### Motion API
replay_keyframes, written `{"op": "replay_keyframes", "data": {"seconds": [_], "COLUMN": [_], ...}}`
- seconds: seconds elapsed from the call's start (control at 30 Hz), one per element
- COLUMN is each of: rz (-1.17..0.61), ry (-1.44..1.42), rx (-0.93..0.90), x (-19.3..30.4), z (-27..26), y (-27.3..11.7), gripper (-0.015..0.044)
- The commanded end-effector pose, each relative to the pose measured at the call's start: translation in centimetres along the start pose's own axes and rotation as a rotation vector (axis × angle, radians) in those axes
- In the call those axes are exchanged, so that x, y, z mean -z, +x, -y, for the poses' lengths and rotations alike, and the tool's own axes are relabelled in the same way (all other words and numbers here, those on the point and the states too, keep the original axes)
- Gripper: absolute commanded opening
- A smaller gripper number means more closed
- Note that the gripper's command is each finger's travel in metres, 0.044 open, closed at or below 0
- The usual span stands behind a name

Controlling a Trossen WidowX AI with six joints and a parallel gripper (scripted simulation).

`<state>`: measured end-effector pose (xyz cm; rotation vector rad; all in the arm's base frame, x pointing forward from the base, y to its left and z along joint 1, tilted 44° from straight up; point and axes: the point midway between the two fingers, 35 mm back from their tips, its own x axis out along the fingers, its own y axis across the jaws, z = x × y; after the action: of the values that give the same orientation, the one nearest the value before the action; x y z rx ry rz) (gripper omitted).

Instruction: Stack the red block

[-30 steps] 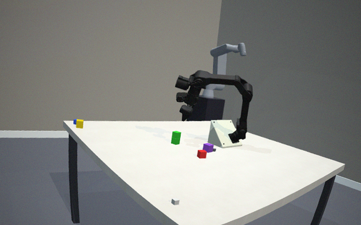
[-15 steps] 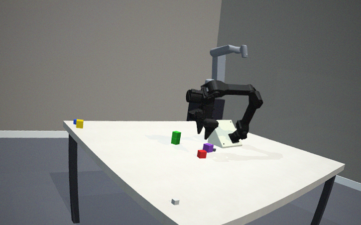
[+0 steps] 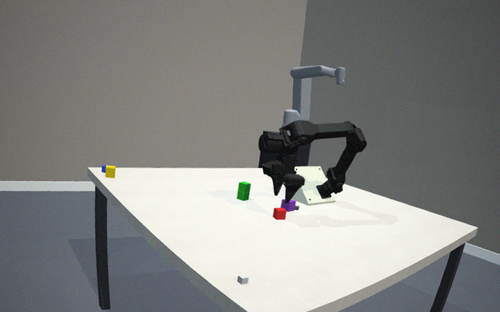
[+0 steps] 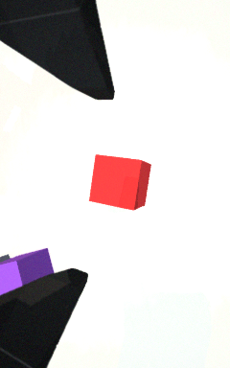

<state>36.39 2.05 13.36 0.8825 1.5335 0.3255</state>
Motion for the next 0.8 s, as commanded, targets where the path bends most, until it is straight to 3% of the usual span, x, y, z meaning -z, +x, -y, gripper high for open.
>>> {"op": "replay_keyframes", "data": {"seconds": [0.0,0.77], "rz": [-0.005,-0.005], "ry": [-0.002,-0.002], "rx": [-0.004,-0.005], "x": [0.3,0.2], "z": [-0.3,-0.4], "y": [1.8,4.9], "gripper": [0.044,0.044]}}
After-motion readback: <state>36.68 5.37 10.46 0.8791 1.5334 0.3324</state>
